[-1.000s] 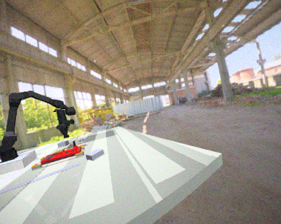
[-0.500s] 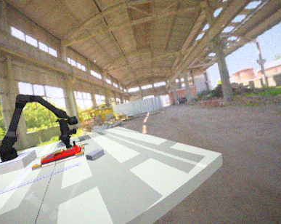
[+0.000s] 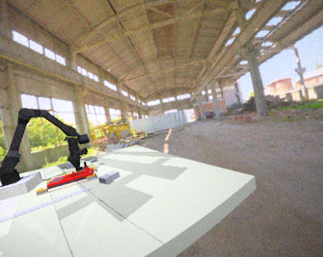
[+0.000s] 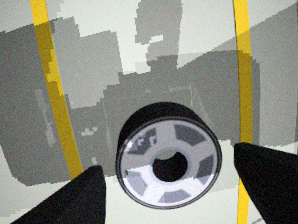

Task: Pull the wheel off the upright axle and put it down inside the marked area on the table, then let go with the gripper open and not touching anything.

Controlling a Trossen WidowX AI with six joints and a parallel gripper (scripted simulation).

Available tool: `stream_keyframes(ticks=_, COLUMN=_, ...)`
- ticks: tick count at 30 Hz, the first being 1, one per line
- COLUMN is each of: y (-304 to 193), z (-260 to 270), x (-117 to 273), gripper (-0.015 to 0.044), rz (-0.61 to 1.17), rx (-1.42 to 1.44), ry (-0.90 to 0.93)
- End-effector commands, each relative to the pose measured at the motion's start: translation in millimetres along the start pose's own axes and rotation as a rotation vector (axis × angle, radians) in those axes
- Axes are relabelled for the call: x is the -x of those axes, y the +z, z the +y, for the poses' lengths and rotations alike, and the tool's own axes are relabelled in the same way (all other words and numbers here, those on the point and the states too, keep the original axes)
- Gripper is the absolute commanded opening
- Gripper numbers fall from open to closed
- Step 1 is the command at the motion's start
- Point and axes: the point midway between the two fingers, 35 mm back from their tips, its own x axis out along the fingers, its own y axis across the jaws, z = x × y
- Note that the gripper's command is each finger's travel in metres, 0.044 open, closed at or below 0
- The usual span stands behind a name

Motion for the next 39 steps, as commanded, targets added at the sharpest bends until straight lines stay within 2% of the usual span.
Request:
stream_keyframes(ticks=1, y=2.4, z=1.1, x=15.6, gripper=0.03, rz=-0.009, rx=0.0, ry=0.005)
stream_keyframes(ticks=5, y=1.4, z=0.6, x=50.6, gripper=0.03, rz=-0.014, rx=0.001, ry=0.008)
stream_keyframes(ticks=8, y=0.8, z=0.2, x=57.8, gripper=0.03, rz=-0.015, rx=0.002, ry=0.009)
stream_keyframes(ticks=9, y=0.5, z=-0.2, x=49.9, gripper=0.0326, rz=-0.017, rx=0.003, ry=0.008)
stream_keyframes(ticks=13, y=-23.5, z=-10.7, x=69.7, gripper=0.0431, rz=-0.015, rx=0.002, ry=0.007)
stream_keyframes(ticks=14, y=-31.0, z=-14.0, x=75.0, gripper=0.044, rz=-0.014, rx=0.002, ry=0.007)
stream_keyframes(ticks=21, y=-80.1, z=-35.9, x=101.2, gripper=0.044, rz=-0.009, rx=0.002, ry=0.007)
stream_keyframes(ticks=39, y=-81.4, z=-36.4, x=101.7, gripper=0.044, rz=-0.009, rx=0.002, ry=0.006)
